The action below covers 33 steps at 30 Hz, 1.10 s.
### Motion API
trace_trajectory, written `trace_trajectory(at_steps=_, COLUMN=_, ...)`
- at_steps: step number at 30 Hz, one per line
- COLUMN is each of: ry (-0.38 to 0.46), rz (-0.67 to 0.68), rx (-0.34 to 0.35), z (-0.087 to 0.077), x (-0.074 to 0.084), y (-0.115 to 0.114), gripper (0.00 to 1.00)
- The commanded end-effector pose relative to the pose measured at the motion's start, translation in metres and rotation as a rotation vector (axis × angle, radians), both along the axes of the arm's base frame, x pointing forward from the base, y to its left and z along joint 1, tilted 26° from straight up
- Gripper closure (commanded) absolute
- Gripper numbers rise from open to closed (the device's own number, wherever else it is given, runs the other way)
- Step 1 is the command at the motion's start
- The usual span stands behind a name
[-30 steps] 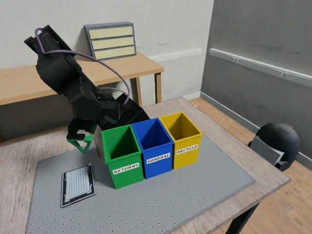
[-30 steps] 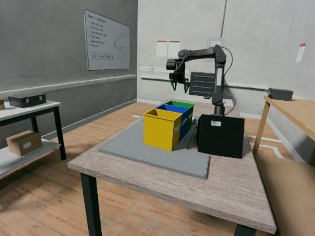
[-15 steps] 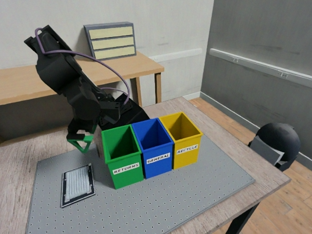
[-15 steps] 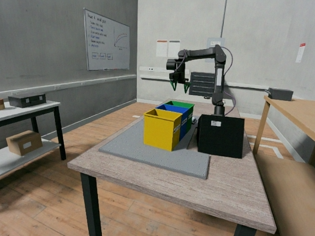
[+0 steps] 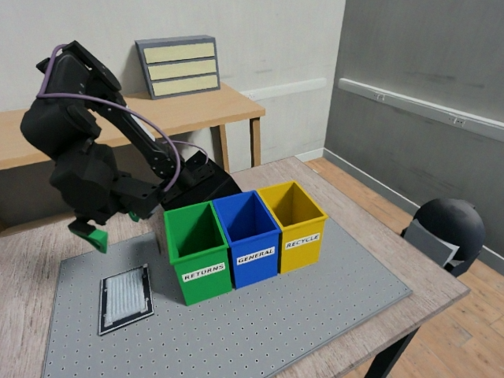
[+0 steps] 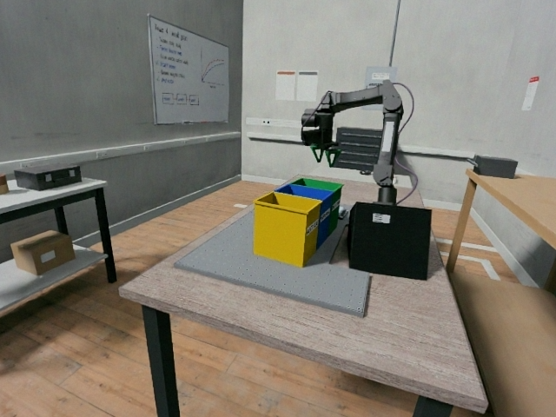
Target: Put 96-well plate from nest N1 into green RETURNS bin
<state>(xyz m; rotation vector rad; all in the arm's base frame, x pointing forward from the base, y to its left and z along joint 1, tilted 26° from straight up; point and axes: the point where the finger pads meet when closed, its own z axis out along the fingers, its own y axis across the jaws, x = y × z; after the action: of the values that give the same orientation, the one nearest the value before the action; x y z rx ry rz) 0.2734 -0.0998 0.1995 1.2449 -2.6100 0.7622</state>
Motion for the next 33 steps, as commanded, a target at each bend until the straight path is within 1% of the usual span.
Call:
trace_trajectory(at_steps=1, ry=-0.118, rz=-0.064, rx=0.036, z=0.013, x=0.008, y=0.002, gripper=0.00)
trace_trajectory(at_steps=4, ry=-0.168, rz=-0.150, rx=0.058, z=0.016, x=0.005, y=-0.007, gripper=0.00)
trace_trajectory(at_steps=6, ry=-0.185, rz=-0.207, rx=0.072, z=0.015, x=0.000, y=-0.016, gripper=0.00)
trace_trajectory(at_steps=9, ry=-0.246, rz=-0.292, rx=0.094, z=0.018, x=0.002, y=-0.016, gripper=0.00)
trace_trajectory(at_steps=12, ry=-0.285, rz=-0.378, rx=0.113, z=0.019, x=-0.005, y=-0.029, gripper=0.00)
trace_trajectory(at_steps=14, ry=-0.324, rz=-0.434, rx=0.127, z=0.021, x=-0.004, y=-0.029, gripper=0.00)
trace_trajectory(at_steps=16, ry=-0.345, rz=-0.492, rx=0.139, z=0.020, x=-0.009, y=-0.038, gripper=0.00)
trace_trajectory(at_steps=18, ry=-0.345, rz=-0.492, rx=0.139, z=0.020, x=-0.009, y=-0.038, gripper=0.00)
trace_trajectory(at_steps=22, ry=-0.397, rz=-0.607, rx=0.161, z=0.020, x=-0.019, y=-0.054, gripper=0.00)
trace_trajectory(at_steps=25, ry=-0.437, rz=-0.694, rx=0.180, z=0.018, x=-0.021, y=-0.054, gripper=0.00)
trace_trajectory(at_steps=29, ry=-0.442, rz=-0.690, rx=0.188, z=0.017, x=-0.018, y=-0.049, gripper=0.00)
trace_trajectory(at_steps=33, ry=-0.442, rz=-0.690, rx=0.188, z=0.017, x=-0.018, y=-0.049, gripper=0.00)
